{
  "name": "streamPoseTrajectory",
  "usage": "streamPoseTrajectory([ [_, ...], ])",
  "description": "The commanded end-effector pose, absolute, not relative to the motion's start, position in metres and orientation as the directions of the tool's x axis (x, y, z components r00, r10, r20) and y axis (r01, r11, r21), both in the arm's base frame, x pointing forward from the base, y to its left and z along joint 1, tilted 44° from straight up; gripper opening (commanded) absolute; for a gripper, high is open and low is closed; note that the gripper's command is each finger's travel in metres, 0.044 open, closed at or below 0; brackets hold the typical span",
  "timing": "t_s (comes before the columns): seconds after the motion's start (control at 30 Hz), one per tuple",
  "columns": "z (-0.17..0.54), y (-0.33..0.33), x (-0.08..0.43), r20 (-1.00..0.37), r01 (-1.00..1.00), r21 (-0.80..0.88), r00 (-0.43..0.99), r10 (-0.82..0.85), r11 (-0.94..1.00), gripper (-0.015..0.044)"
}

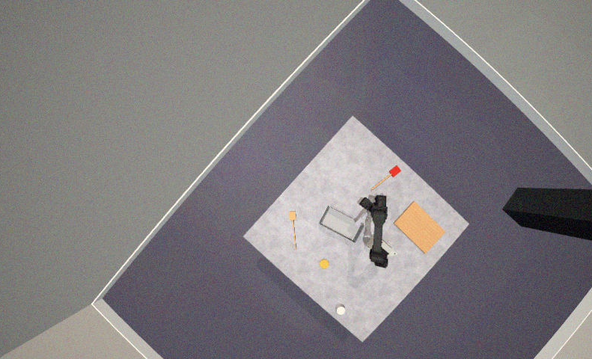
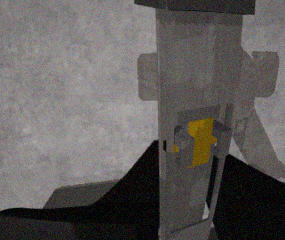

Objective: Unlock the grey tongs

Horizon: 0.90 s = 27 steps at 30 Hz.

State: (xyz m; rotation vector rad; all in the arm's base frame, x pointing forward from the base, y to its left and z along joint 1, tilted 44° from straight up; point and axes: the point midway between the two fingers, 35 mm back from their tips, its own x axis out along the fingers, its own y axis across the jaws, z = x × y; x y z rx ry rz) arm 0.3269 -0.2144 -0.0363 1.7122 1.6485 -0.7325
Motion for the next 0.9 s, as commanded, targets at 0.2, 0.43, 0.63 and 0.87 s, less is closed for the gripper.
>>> streamPoseTrajectory([
  [0.2,-0.050,-0.238,0.311,-0.769,0.935,-0.182,0.058,0.637,-0.305,-0.0150],
  [0.43,-0.061,-0.251,0.299,-0.766,0.800,-0.350,0.056,0.641,-0.488,-0.0150],
  [0.63,-0.070,-0.261,0.288,-0.763,0.636,-0.471,0.054,0.645,-0.611,-0.0150],
  [0.87,-0.080,-0.272,0.276,-0.758,0.402,-0.580,0.052,0.650,-0.709,-0.0150],
])
